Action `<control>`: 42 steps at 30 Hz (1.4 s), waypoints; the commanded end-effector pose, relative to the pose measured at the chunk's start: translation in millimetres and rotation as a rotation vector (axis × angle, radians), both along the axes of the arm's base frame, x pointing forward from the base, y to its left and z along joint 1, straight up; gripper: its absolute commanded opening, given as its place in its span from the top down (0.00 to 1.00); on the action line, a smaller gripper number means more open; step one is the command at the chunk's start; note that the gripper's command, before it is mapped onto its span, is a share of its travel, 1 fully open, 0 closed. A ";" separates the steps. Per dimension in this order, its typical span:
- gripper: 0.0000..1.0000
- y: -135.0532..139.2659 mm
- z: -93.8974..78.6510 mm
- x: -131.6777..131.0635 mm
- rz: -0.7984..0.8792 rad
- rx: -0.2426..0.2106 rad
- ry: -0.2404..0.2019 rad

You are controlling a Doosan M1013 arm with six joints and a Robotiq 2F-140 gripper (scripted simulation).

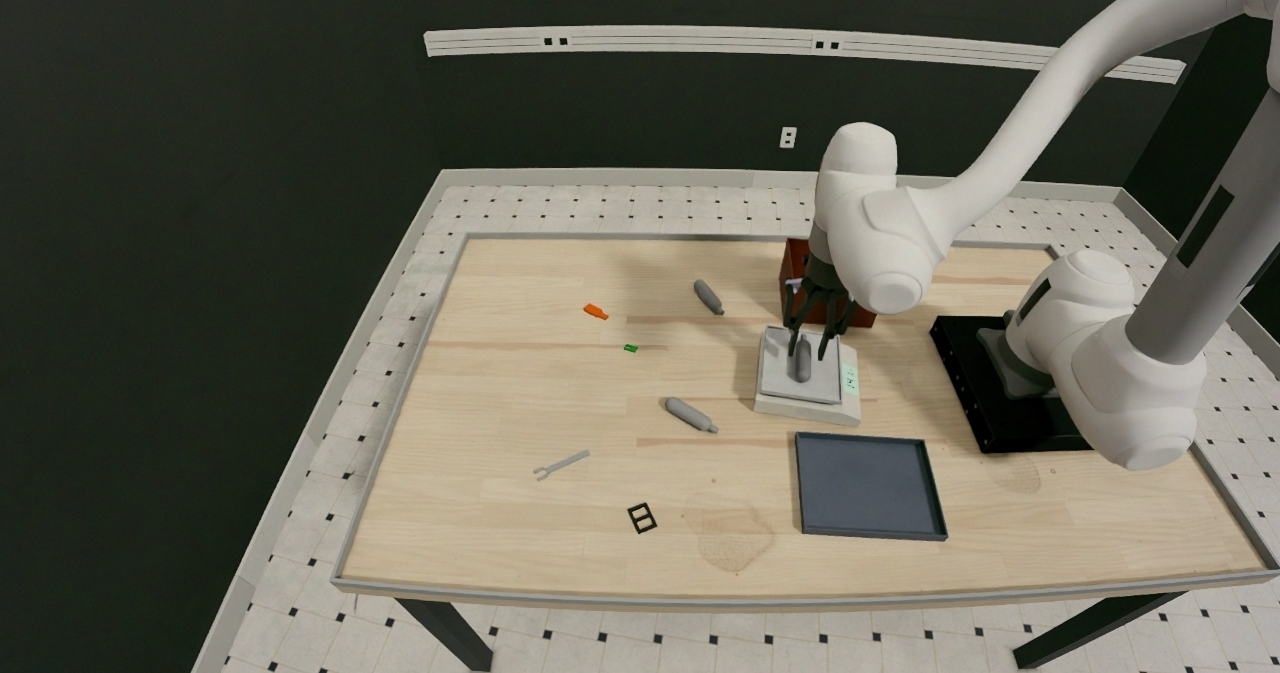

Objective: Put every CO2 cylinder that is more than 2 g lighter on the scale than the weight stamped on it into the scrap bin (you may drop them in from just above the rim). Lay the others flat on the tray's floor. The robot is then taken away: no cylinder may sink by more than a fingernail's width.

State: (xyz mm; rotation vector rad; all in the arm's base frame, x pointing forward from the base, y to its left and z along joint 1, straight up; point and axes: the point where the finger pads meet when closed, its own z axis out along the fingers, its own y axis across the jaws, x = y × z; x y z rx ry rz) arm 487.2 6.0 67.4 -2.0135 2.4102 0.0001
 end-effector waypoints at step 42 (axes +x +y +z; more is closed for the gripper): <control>0.61 15.6 150.9 -78.2 0.884 -0.021 0.003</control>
